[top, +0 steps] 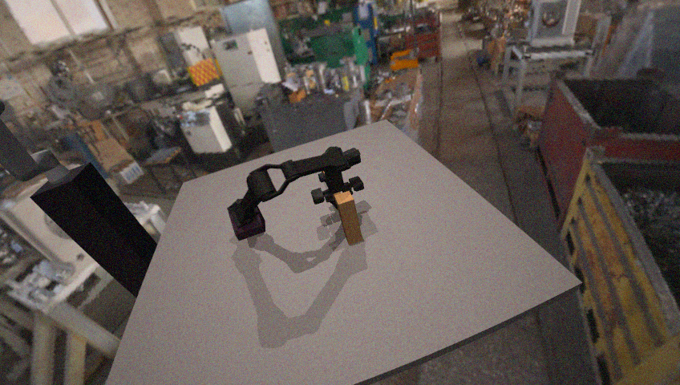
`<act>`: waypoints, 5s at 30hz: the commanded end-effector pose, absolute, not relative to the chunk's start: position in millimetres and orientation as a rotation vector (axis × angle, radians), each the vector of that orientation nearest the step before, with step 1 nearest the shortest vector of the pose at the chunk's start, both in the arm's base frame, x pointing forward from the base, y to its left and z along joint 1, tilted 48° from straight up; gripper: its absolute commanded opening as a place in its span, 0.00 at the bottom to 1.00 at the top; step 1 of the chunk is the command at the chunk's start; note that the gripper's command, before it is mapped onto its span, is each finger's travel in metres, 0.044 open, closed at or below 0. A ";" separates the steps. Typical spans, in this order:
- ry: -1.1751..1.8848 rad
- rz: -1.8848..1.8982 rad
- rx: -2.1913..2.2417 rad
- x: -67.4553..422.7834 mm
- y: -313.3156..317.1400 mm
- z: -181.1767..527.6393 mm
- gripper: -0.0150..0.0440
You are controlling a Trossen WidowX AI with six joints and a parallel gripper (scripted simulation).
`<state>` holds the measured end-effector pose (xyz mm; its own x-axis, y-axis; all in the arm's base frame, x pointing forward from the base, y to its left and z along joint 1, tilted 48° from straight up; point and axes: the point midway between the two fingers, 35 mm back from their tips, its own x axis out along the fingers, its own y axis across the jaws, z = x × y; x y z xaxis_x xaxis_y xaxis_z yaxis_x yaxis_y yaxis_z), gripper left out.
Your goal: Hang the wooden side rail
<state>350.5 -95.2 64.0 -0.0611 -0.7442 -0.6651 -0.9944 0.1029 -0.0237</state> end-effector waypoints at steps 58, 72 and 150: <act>1.844 0.623 -1.702 353.1 -82.1 72.8 0.25; 1.844 0.623 -1.702 353.2 -80.4 74.3 0.25; 1.844 0.623 -1.702 354.1 -79.5 80.4 0.25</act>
